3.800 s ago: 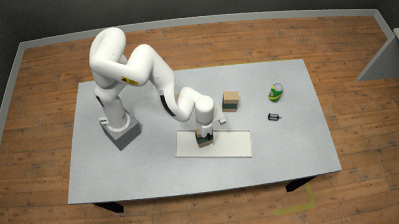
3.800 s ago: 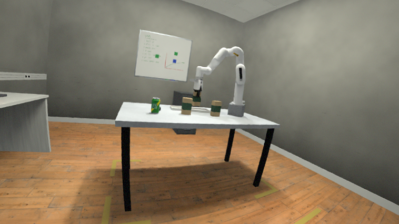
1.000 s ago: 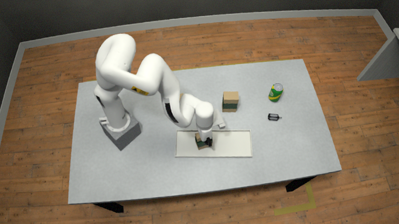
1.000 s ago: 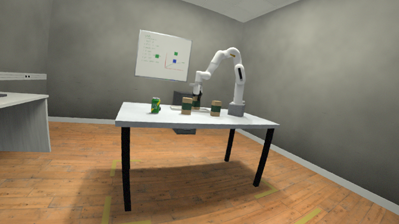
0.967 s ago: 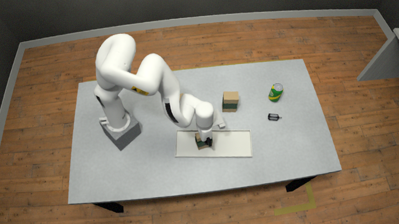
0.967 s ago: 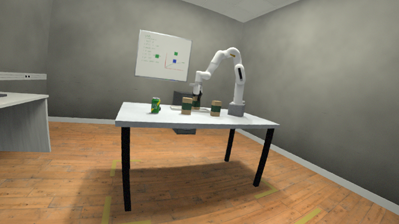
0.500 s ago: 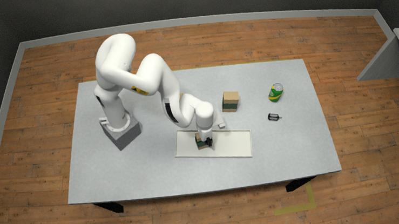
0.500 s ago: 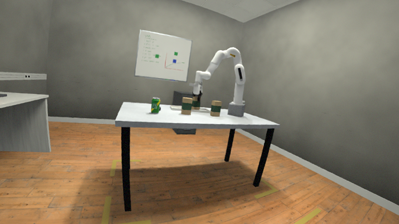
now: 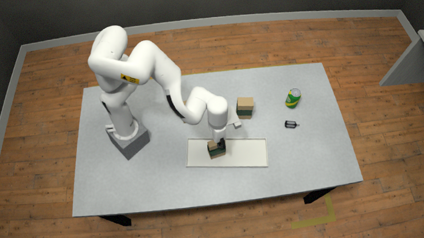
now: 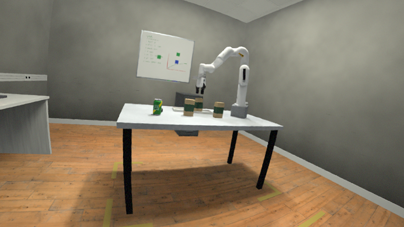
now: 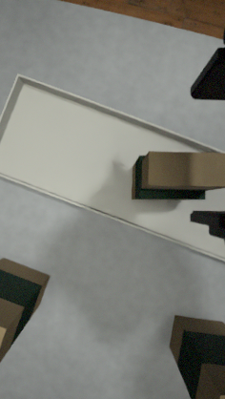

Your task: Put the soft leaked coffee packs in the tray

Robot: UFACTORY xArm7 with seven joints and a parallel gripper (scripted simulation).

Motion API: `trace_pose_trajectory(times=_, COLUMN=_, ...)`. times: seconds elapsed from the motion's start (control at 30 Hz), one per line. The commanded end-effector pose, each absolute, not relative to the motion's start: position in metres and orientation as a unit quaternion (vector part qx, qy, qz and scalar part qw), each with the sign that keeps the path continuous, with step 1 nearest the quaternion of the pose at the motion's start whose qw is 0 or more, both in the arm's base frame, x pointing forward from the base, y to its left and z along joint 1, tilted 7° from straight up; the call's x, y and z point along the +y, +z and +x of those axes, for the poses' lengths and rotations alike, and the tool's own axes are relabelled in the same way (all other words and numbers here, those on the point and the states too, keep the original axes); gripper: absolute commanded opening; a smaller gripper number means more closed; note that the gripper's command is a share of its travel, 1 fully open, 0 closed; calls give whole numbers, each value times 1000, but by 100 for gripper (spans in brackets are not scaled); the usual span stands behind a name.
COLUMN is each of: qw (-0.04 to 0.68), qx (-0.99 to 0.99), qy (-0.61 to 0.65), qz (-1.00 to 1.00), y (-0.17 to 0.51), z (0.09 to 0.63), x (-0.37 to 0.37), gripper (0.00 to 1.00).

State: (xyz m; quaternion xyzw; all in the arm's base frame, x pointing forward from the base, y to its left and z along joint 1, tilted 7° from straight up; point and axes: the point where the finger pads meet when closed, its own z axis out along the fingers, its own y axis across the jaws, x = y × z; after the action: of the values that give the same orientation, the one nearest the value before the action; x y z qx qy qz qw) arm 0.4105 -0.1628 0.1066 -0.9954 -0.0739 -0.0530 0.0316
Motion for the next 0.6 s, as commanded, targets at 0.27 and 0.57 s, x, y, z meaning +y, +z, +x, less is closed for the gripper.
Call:
trace_pose_trajectory(times=0.27, qw=33, qx=-62, qy=-51, qz=-996, y=113, z=427, x=-152, gripper=86)
trace_pose_trajectory(times=0.57, qw=36, qx=3, qy=-46, qz=-998, y=126, z=509, x=-83, gripper=86)
